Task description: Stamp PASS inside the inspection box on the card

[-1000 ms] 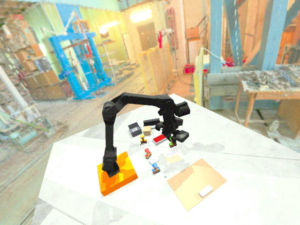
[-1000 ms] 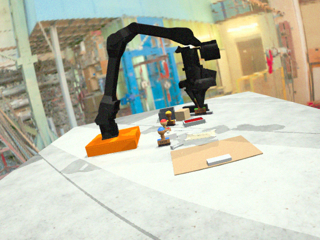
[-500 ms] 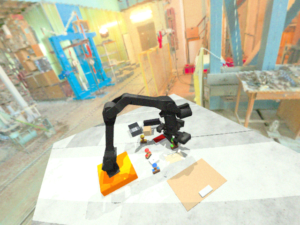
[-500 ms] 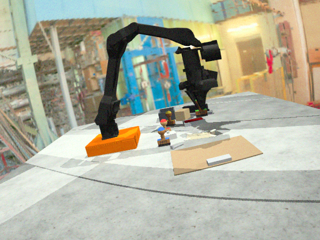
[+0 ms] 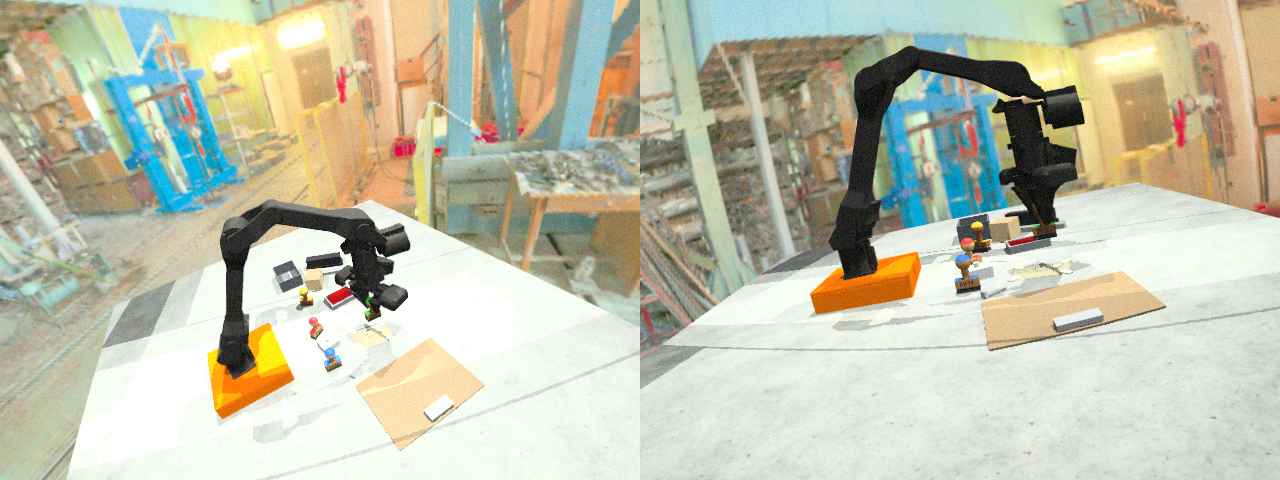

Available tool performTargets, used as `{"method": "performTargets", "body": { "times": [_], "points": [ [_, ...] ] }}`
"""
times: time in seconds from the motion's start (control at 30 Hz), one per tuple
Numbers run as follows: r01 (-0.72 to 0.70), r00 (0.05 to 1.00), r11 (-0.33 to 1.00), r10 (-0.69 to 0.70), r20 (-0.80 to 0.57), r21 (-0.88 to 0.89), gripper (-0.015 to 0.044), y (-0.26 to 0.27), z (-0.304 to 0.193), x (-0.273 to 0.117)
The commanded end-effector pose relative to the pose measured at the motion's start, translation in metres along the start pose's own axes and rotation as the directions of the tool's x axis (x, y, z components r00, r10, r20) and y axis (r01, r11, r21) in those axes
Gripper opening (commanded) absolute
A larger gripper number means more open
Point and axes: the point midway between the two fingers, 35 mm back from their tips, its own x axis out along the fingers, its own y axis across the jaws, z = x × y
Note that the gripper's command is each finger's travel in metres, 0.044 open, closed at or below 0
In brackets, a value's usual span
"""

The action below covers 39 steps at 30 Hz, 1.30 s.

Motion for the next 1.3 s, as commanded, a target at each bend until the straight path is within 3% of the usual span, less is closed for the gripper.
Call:
{"method": "performTargets", "body": {
  "times": [0.0, 1.27],
  "points": [
    [-0.003, 1.000, 1.000, 0.003, -0.002, -0.006, 0.0000, 0.001, -0.001, 0.004],
    [-0.004, 1.000, 1.000, 0.004, 0.001, -0.006, 0.0000, 0.001, -0.001, 0.029]
  ]
}}
